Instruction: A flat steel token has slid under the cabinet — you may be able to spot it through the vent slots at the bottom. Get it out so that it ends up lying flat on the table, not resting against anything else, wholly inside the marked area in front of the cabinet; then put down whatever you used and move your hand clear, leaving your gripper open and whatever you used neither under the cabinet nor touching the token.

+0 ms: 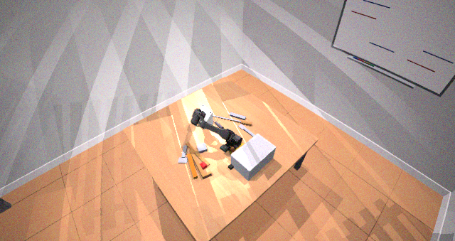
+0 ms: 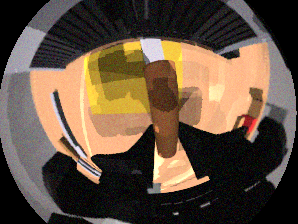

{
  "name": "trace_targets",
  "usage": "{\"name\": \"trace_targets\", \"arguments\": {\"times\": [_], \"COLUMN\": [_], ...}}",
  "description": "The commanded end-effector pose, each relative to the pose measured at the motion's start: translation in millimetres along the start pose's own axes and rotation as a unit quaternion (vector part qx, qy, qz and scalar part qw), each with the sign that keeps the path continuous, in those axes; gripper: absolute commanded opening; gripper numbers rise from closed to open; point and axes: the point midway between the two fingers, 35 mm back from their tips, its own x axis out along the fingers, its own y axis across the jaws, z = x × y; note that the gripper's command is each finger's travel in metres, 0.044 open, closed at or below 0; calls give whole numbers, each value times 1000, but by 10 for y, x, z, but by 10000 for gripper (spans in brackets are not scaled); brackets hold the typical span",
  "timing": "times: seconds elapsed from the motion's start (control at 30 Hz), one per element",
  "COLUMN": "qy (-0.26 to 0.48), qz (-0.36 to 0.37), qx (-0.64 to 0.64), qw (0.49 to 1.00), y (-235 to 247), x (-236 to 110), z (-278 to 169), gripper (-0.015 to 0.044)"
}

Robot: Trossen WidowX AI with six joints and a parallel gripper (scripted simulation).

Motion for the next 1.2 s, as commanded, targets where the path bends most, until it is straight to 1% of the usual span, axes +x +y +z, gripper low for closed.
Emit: {"name": "trace_targets", "arguments": {"times": [0.0,1.17], "qy": [2,3], "qz": [0,0], "qx": [-3,-4], "qw": [1000,1000], "y": [3,0], "x": [8,11], "z": [-59,-371], "gripper": [0,0]}}
